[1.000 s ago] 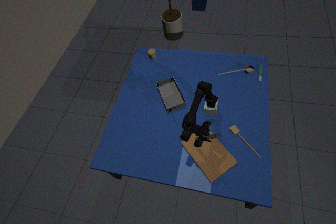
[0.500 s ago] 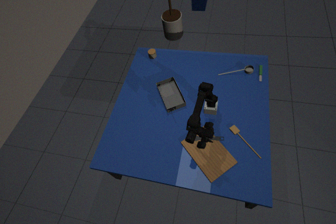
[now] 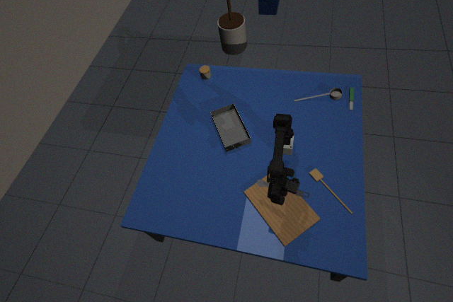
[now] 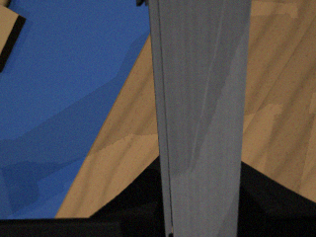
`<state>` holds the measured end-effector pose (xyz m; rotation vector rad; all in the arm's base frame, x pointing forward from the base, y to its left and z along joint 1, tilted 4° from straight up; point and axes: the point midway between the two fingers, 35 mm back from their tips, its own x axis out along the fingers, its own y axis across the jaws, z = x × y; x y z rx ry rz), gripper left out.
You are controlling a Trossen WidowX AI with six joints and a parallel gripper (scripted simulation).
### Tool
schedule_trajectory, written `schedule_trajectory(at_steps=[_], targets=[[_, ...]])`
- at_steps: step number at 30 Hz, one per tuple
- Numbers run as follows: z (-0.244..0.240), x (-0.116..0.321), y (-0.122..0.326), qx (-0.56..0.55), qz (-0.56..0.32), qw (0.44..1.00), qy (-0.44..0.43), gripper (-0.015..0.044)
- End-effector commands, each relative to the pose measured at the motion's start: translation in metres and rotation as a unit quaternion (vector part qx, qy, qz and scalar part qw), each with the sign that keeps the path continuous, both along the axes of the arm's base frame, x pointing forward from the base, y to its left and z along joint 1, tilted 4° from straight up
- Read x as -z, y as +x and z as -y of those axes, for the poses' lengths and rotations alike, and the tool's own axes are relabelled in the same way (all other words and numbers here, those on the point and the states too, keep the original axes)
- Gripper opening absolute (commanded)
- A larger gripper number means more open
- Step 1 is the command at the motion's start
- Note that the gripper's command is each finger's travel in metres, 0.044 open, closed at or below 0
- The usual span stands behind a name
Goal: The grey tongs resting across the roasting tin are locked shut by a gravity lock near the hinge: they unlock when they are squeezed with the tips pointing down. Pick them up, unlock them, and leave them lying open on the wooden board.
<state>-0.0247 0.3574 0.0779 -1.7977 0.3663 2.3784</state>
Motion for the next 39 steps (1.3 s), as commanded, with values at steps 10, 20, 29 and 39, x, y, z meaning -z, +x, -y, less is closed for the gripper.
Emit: schedule_trajectory(at_steps=[10,20,29,39], targets=[[-0.009,0.006,-0.004,0.001,0.154,0.988,0.0,-0.015],[-0.009,0.007,-0.004,0.001,0.154,0.988,0.0,-0.015],[-0.01,0.021,-0.003,0.001,0.154,0.988,0.0,-0.015],[-0.01,0.038,-0.003,0.001,0.154,0.988,0.0,-0.015]])
